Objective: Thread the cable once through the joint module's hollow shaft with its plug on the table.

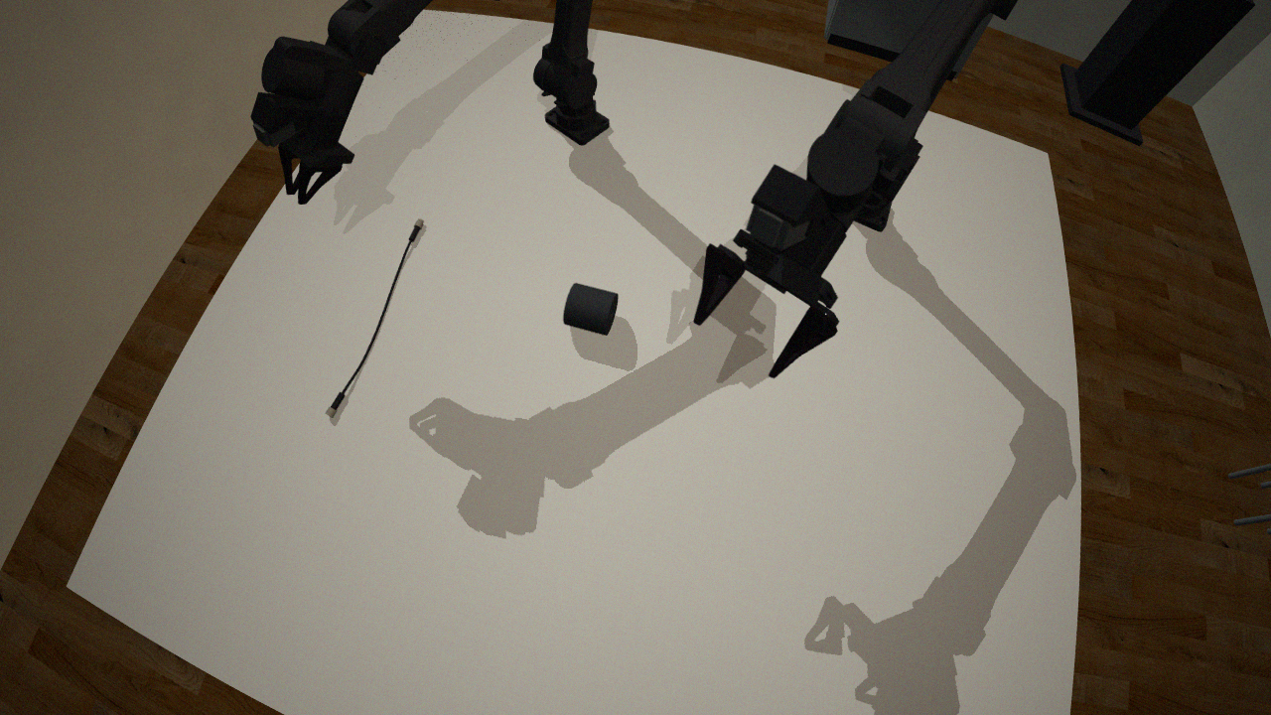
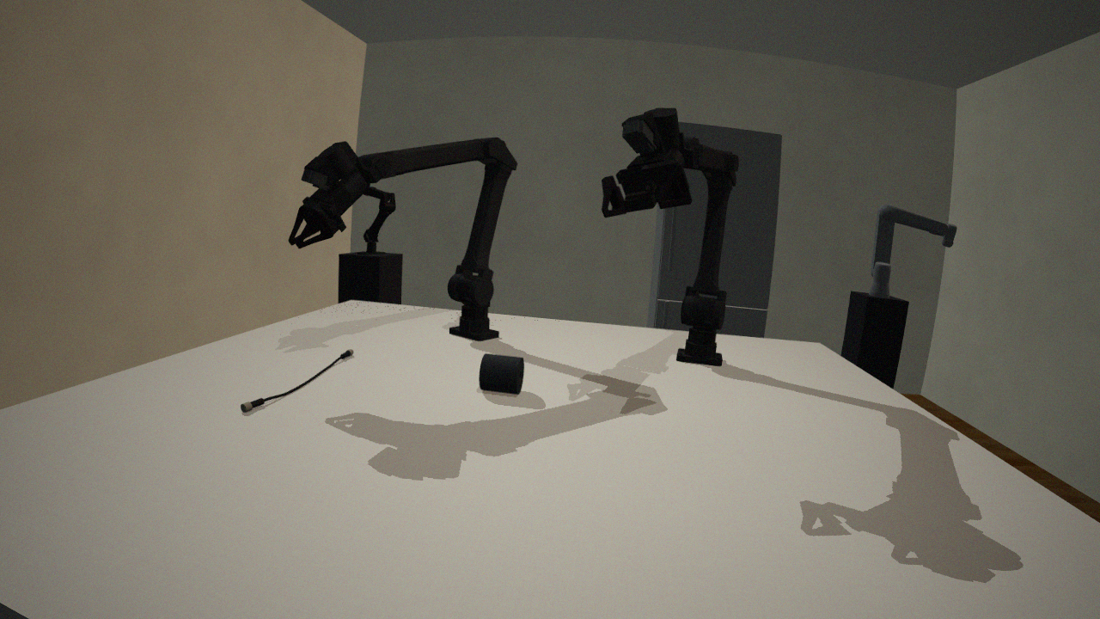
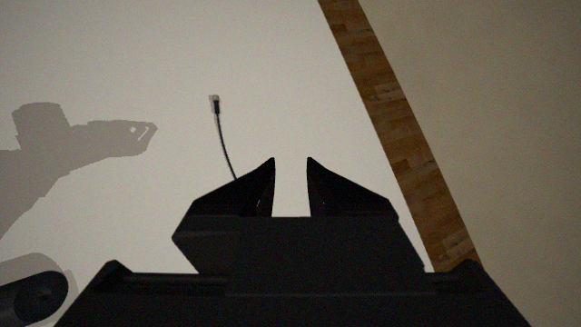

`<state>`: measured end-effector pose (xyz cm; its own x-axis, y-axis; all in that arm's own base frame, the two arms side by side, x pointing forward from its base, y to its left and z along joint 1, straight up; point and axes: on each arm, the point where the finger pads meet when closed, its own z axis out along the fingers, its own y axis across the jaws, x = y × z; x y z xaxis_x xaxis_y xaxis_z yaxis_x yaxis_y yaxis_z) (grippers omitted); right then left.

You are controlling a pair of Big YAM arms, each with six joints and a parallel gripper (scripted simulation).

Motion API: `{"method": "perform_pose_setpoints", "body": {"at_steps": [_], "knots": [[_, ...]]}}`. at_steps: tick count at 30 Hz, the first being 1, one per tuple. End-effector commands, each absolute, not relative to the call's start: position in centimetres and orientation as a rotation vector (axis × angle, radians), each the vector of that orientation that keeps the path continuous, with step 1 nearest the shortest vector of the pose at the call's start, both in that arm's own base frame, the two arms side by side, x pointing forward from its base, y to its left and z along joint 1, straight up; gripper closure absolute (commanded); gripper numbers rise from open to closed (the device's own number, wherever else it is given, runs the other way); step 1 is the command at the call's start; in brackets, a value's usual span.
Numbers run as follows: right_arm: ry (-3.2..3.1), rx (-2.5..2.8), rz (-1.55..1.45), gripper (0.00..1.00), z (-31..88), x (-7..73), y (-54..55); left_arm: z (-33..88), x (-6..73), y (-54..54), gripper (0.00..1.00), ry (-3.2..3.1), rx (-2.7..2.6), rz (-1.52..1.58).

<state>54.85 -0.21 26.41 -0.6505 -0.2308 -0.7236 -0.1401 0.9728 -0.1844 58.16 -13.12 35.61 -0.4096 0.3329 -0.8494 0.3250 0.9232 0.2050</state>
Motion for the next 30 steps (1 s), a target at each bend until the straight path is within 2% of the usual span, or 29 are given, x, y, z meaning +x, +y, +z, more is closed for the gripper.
{"method": "perform_pose_setpoints", "body": {"at_steps": [1, 16, 26, 30], "knots": [[2.374, -0.372, -0.178, 0.73, 25.2, 55.8, 0.1, 40.7, 57.7, -9.5, 0.04, 1.899, 0.293, -0.006], [2.915, -0.758, -0.125, 0.73, 10.9, 48.8, -0.1, 48.9, 52.8, -0.9, 0.04, 1.593, 0.008, -0.019], [3.043, -0.84, -0.074, 0.73, 9.8, 46.2, -0.6, 47.1, 52.9, -0.6, 0.04, 1.617, 0.007, -0.009], [3.083, -0.783, -0.066, 0.73, 7.7, 46.2, -0.6, 52.5, 51.1, 0.6, 0.04, 1.515, 0.0, 0.022]]}}
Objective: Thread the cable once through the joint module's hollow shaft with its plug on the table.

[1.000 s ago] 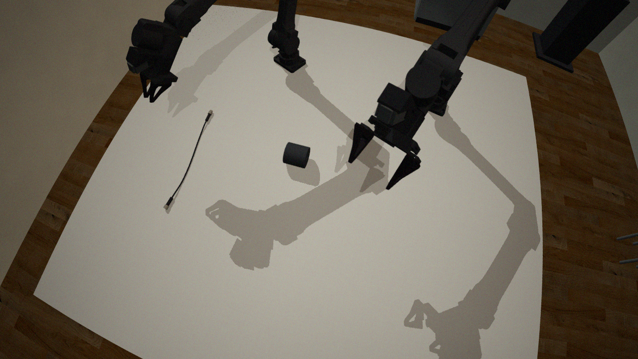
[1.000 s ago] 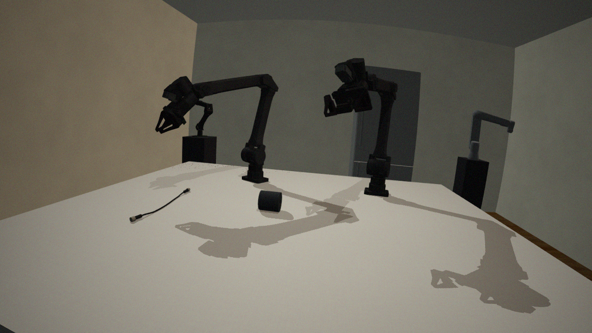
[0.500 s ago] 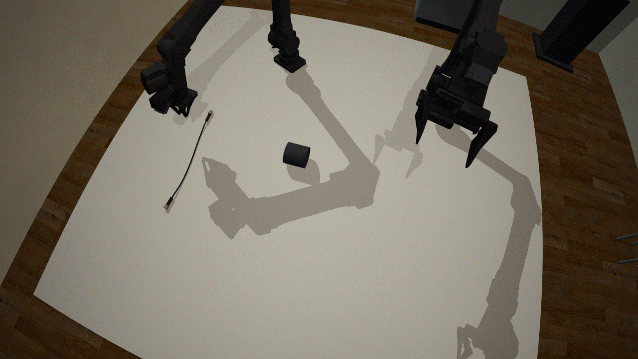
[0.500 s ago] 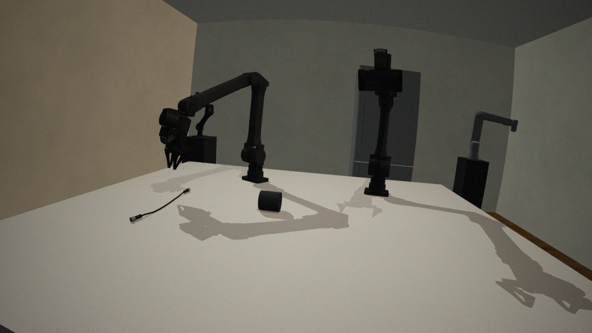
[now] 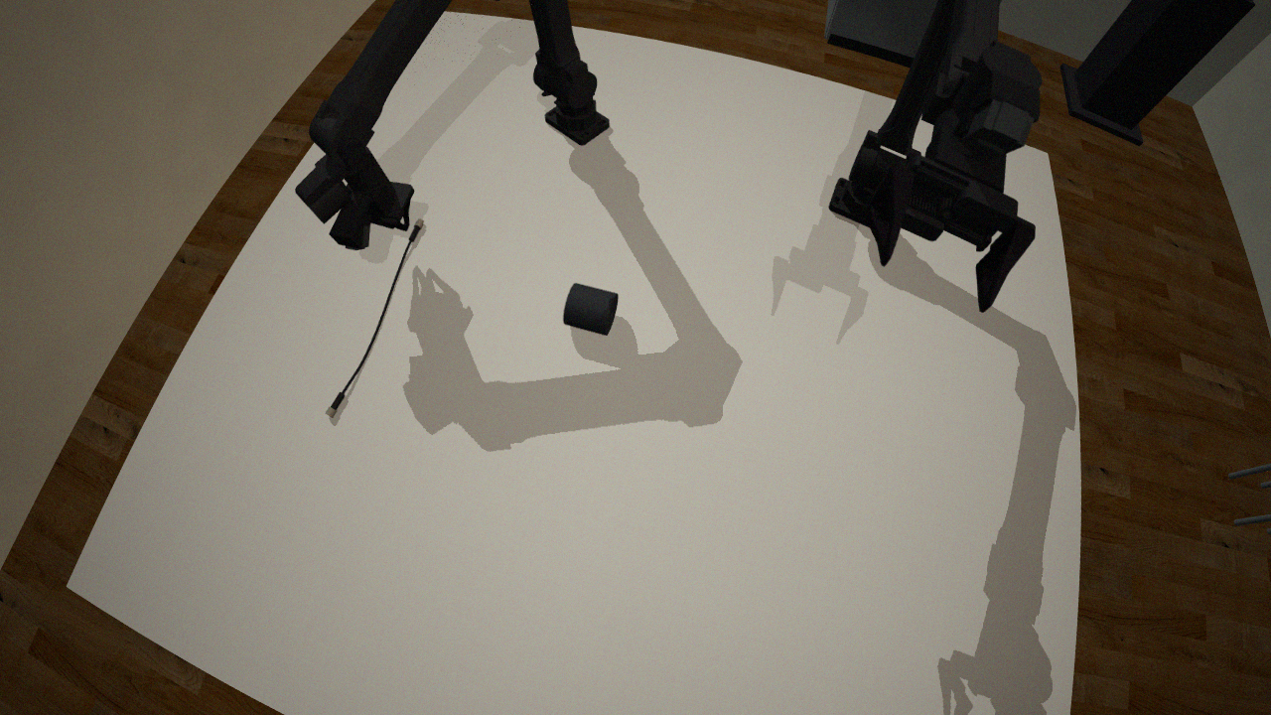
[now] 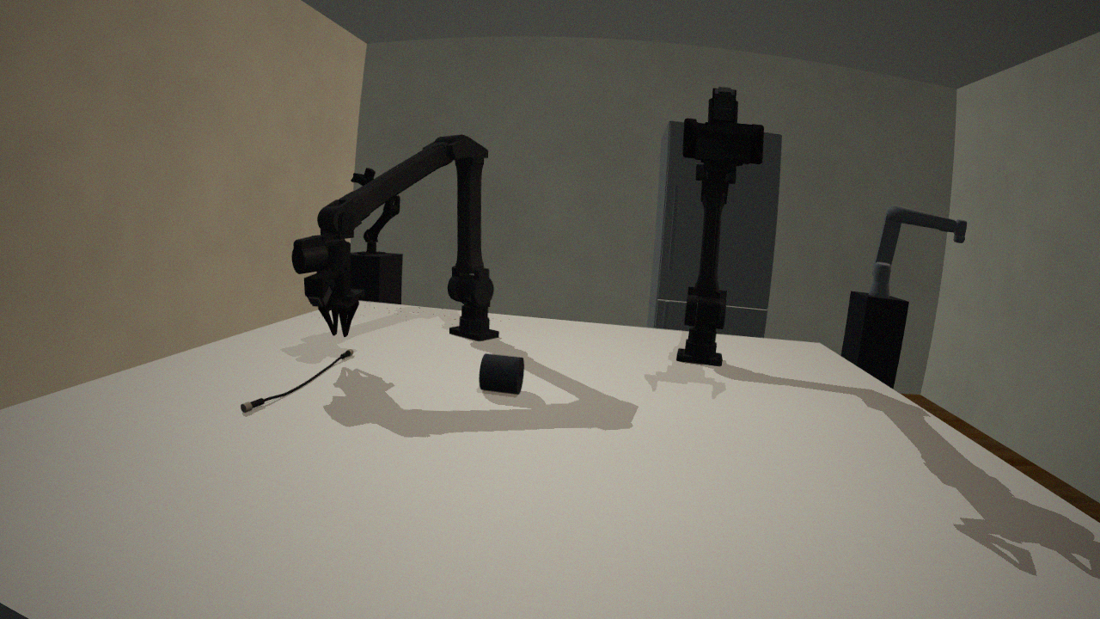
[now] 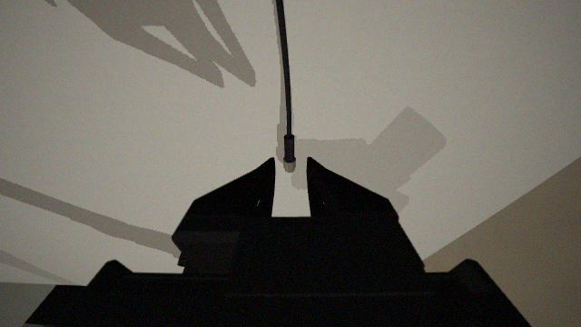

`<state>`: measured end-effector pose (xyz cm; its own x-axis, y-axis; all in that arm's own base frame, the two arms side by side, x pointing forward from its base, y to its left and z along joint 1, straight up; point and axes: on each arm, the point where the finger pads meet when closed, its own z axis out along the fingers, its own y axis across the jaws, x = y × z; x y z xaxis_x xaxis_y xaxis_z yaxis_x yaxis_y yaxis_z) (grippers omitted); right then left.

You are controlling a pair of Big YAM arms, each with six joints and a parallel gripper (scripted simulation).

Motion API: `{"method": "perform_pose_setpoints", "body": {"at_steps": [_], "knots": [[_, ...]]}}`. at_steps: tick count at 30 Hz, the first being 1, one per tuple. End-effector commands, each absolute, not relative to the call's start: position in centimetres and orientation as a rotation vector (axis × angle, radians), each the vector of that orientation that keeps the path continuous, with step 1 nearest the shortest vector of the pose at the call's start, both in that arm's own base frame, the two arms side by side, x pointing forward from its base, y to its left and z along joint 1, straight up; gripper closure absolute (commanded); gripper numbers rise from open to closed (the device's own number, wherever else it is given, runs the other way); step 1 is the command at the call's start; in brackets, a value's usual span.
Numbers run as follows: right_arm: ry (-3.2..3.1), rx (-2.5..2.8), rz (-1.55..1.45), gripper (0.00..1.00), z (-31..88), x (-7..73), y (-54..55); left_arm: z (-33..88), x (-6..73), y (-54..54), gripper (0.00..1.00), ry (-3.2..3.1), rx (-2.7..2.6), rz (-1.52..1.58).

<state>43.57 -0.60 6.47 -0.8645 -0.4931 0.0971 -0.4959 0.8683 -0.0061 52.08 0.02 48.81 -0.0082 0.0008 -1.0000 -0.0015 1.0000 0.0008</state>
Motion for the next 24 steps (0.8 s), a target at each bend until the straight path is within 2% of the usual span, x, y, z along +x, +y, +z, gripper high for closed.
{"method": "perform_pose_setpoints", "body": {"at_steps": [1, 6, 7, 9, 11, 13, 24], "knots": [[-2.987, 0.76, 0.057, 0.73, 7.1, 45.4, -0.6, 52.5, 51.1, 0.6, 0.04, 1.515, 0.0, 0.022], [-2.984, 0.759, 0.056, 0.73, 7.3, 45.3, -0.6, 51.6, 52.4, 0.4, 0.04, 1.532, 0.002, 0.017], [-2.93, 0.789, 0.03, 0.73, 6.5, 42.5, -0.9, 51.9, 52.2, 0.4, 0.04, 1.527, 0.002, 0.017], [-3.025, 0.831, 0.072, 0.73, 9.0, 46.5, -0.3, 52.0, 52.1, 0.4, 0.04, 1.524, 0.002, 0.017], [-3.025, 0.831, 0.072, 0.73, 9.0, 46.5, -0.3, 52.0, 52.1, 0.4, 0.04, 1.524, 0.002, 0.017], [-2.937, 0.75, 0.035, 0.73, 6.1, 43.0, -0.8, 52.0, 52.1, 0.4, 0.04, 1.524, 0.002, 0.017], [-2.945, 0.789, 0.044, 0.73, 4.0, 43.4, -1.1, 52.0, 52.1, 0.4, 0.04, 1.524, 0.002, 0.017]]}}
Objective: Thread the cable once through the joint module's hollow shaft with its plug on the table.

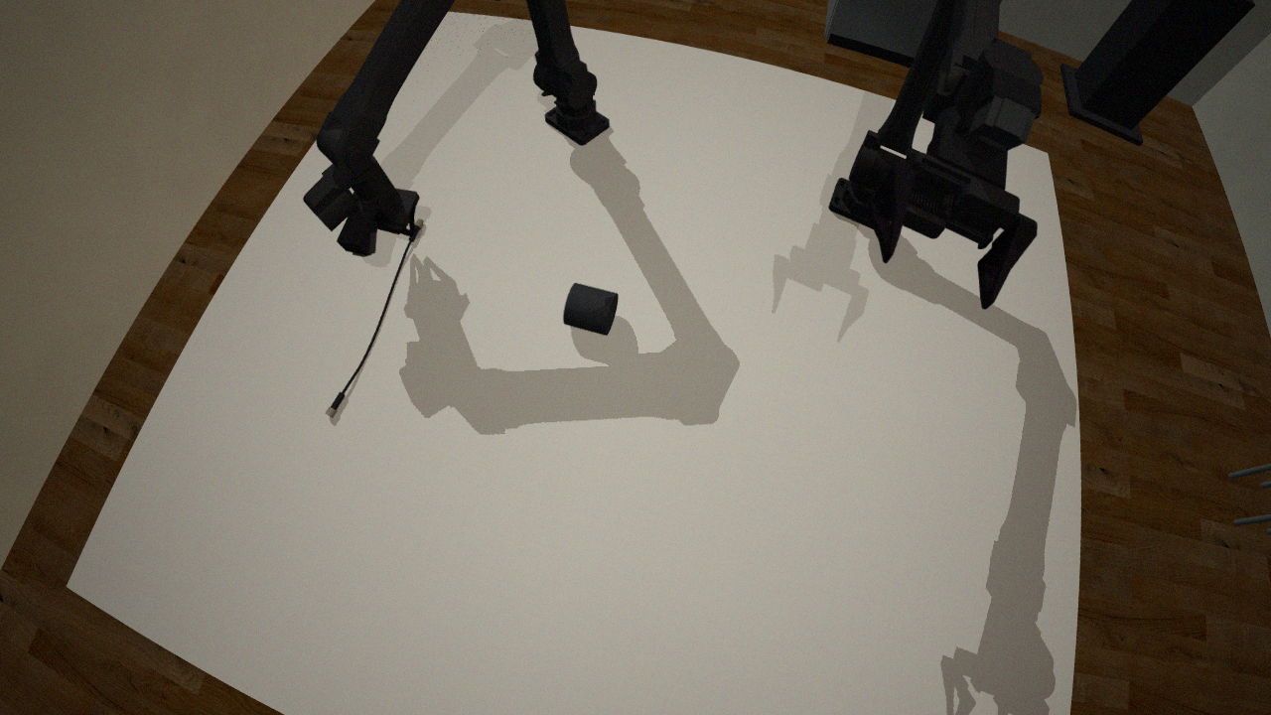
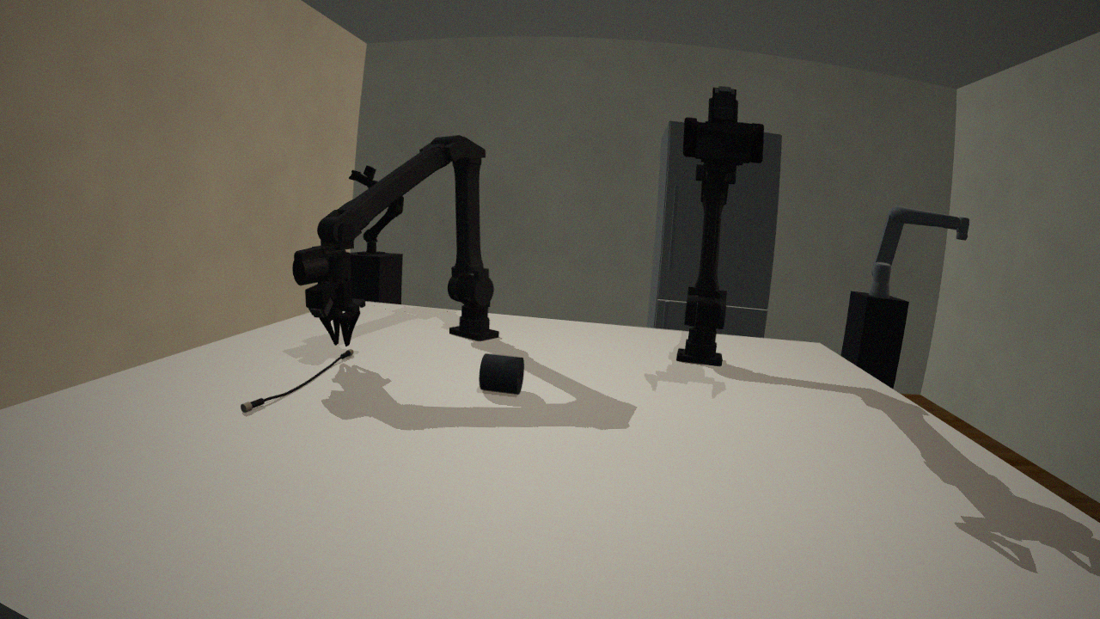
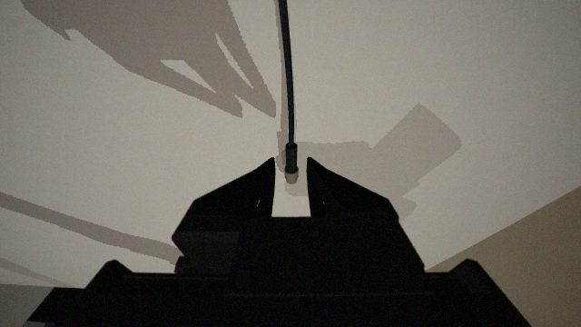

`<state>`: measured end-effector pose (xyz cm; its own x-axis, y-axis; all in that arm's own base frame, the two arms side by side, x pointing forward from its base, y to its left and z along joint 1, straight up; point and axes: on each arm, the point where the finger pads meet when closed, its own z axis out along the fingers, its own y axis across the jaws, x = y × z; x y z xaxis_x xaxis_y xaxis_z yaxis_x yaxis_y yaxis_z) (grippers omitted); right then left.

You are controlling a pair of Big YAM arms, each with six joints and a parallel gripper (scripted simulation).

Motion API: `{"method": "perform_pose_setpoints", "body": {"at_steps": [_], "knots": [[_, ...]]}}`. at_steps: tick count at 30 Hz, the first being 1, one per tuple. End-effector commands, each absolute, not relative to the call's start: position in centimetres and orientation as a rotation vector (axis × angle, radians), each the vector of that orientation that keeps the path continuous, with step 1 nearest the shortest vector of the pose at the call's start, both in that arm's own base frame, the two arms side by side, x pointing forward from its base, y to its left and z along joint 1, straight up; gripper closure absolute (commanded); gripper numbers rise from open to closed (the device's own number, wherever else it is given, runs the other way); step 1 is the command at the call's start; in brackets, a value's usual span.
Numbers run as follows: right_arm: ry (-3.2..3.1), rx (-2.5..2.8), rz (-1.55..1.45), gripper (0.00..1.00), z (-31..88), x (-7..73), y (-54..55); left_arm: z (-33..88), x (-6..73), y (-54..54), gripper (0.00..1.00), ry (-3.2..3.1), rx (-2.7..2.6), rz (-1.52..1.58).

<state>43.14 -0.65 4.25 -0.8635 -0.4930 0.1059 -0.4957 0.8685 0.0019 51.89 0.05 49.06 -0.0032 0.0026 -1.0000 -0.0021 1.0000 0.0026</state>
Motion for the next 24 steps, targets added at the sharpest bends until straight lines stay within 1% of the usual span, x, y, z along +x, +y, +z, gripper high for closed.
{"method": "perform_pose_setpoints", "body": {"at_steps": [1, 2, 6, 21, 24], "knots": [[-2.947, 0.79, 0.045, 0.73, 3.9, 43.4, -1.1, 52.0, 52.1, 0.4, 0.04, 1.524, 0.002, 0.017], [-2.976, 0.787, 0.057, 0.73, 4.9, 44.4, -1.1, 52.0, 52.1, 0.4, 0.04, 1.524, 0.002, 0.017], [-2.936, 0.79, 0.042, 0.73, 3.0, 43.1, -1.1, 52.0, 52.1, 0.4, 0.04, 1.524, 0.002, 0.017], [-2.971, 0.786, 0.059, 0.73, 2.3, 44.2, -1.3, 52.0, 52.1, 0.4, 0.04, 1.524, 0.002, 0.017], [-2.936, 0.789, 0.045, 0.73, 0.5, 42.9, -1.3, 52.0, 52.1, 0.4, 0.04, 1.524, 0.002, 0.017]]}}
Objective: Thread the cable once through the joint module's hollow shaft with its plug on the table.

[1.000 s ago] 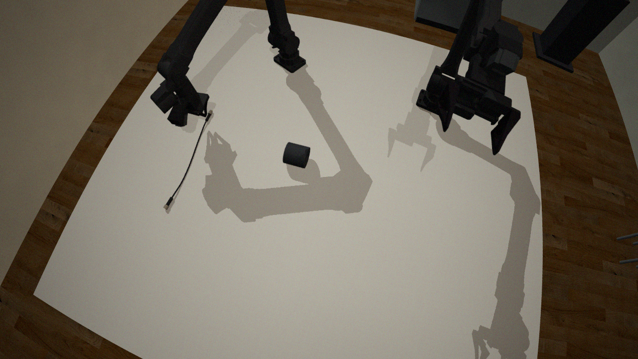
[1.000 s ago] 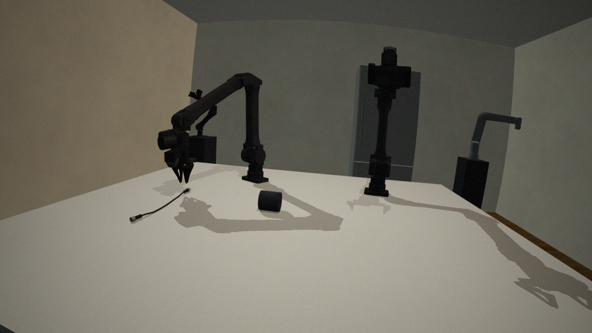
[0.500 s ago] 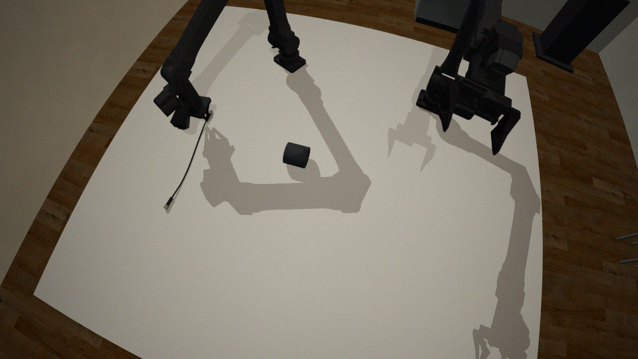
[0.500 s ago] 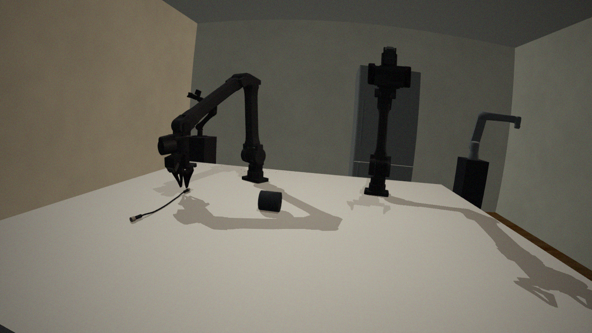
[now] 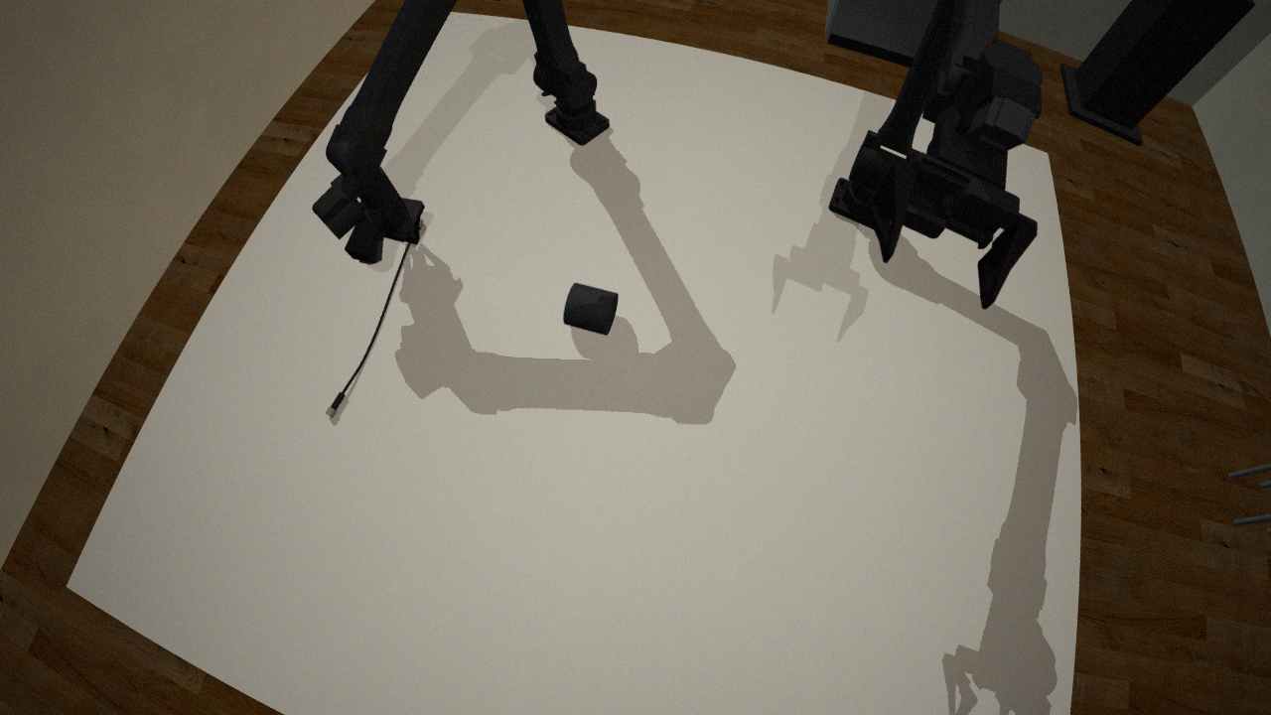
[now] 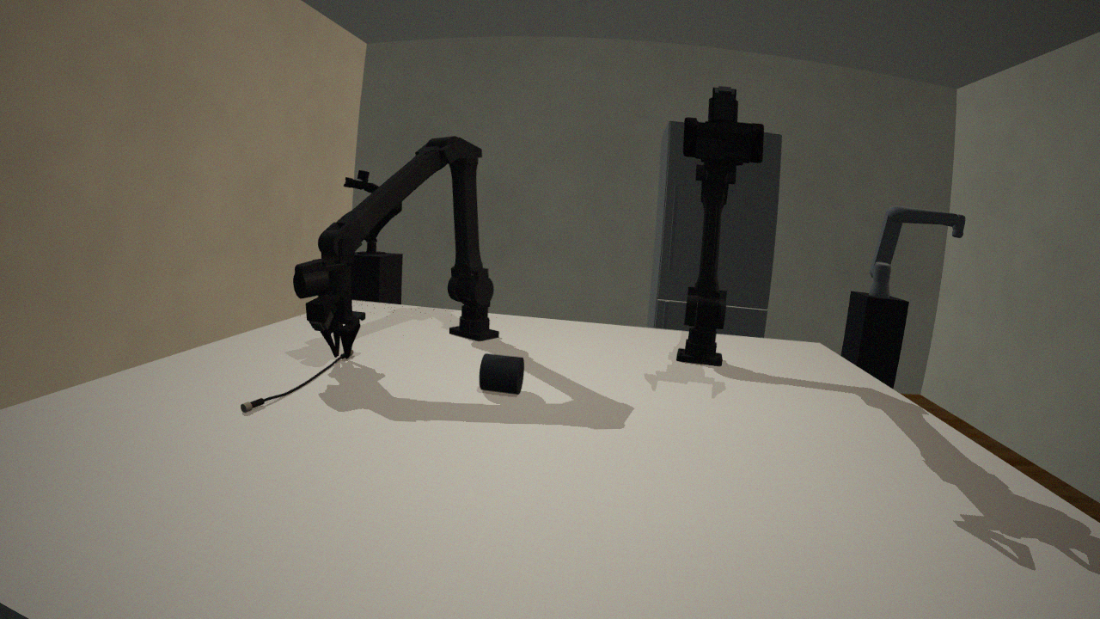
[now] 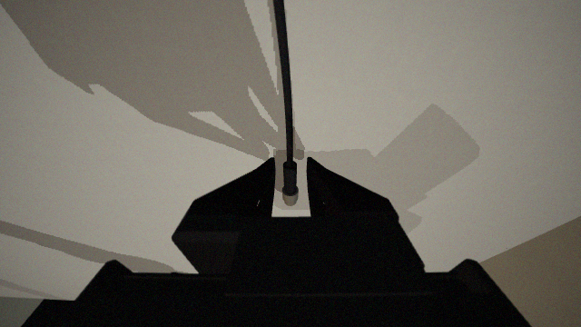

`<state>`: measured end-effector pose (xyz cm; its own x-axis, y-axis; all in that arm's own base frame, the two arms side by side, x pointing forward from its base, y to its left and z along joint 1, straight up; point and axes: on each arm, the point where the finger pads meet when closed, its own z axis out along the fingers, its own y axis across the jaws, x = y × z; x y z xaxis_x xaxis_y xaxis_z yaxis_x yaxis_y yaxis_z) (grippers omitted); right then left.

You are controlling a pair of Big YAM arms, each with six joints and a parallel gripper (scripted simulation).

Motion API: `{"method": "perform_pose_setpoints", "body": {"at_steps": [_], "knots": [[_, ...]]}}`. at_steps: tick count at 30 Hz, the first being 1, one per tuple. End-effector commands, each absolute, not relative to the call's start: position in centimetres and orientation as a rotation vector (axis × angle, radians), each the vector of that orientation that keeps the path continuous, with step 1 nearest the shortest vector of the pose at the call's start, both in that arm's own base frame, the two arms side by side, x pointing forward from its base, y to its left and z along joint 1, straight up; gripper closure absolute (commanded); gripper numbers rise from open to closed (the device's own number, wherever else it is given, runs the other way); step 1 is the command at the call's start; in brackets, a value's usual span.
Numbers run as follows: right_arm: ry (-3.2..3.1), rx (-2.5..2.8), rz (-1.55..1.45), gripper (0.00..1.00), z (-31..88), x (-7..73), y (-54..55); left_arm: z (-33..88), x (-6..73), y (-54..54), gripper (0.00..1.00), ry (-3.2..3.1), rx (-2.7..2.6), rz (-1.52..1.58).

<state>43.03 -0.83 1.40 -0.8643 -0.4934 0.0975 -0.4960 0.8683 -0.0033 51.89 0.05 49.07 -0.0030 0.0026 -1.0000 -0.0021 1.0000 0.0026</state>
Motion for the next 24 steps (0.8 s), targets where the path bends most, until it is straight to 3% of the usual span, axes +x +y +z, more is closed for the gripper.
{"method": "perform_pose_setpoints", "body": {"at_steps": [1, 3, 4, 24], "knots": [[-2.93, 0.785, 0.042, 0.73, 0.6, 42.7, -1.3, 52.0, 52.1, 0.4, 0.04, 1.524, 0.002, 0.017], [-2.957, 0.792, 0.054, 0.73, 1.3, 44.0, -1.2, 52.0, 52.1, 0.4, 0.04, 1.524, 0.002, 0.017], [-2.973, 0.795, 0.061, 1.0, 2.0, 44.2, -1.2, 52.0, 52.1, 0.4, 0.04, 1.524, 0.002, 0.017], [-2.998, 0.803, 0.071, 1.0, 4.5, 45.4, -1.3, 52.0, 52.1, 0.4, 0.04, 1.524, 0.002, 0.017]]}}
